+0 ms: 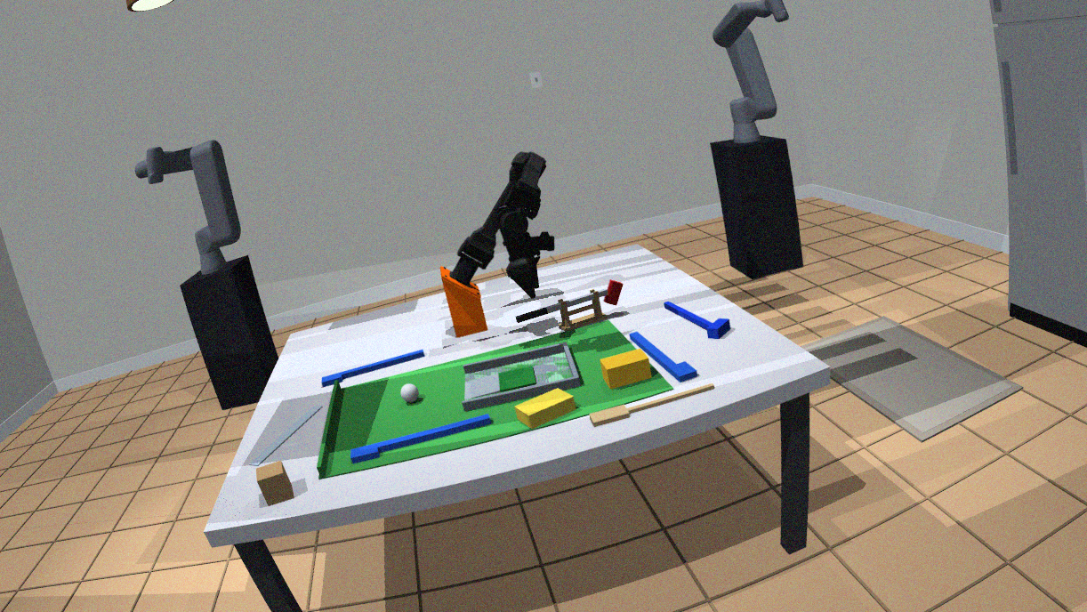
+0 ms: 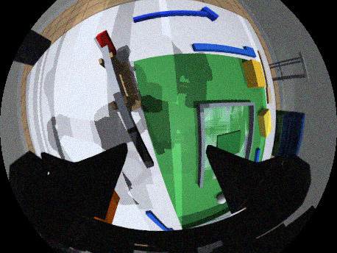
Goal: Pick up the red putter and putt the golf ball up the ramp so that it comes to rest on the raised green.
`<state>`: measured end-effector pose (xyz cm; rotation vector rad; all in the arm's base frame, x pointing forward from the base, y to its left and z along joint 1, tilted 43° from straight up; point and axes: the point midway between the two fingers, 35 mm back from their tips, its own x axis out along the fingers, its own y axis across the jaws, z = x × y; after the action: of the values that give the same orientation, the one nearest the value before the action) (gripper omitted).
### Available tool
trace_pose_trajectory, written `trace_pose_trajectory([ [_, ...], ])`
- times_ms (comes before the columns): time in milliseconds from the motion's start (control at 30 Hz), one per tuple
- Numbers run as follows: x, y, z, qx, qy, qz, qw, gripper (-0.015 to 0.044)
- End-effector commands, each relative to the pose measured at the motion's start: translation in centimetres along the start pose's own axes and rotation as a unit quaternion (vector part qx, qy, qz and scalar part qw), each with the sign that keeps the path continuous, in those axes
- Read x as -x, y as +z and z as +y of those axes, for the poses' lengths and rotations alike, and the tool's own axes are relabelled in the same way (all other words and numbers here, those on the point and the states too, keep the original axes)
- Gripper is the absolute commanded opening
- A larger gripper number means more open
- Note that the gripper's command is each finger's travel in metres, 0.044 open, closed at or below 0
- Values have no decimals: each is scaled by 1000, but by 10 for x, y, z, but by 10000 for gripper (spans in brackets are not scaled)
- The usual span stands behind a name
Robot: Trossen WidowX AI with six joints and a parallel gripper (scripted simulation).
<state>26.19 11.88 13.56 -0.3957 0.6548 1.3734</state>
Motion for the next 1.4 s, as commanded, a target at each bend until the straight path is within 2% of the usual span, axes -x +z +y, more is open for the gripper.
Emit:
trace_pose_trajectory([
  [0,-24,-37,32,198,67,-64,976,440],
  [500,-25,-37,34,198,67,-64,976,440],
  [1100,-70,-42,37,198,67,-65,976,440],
  [1367,-73,-42,37,198,67,-65,976,440],
])
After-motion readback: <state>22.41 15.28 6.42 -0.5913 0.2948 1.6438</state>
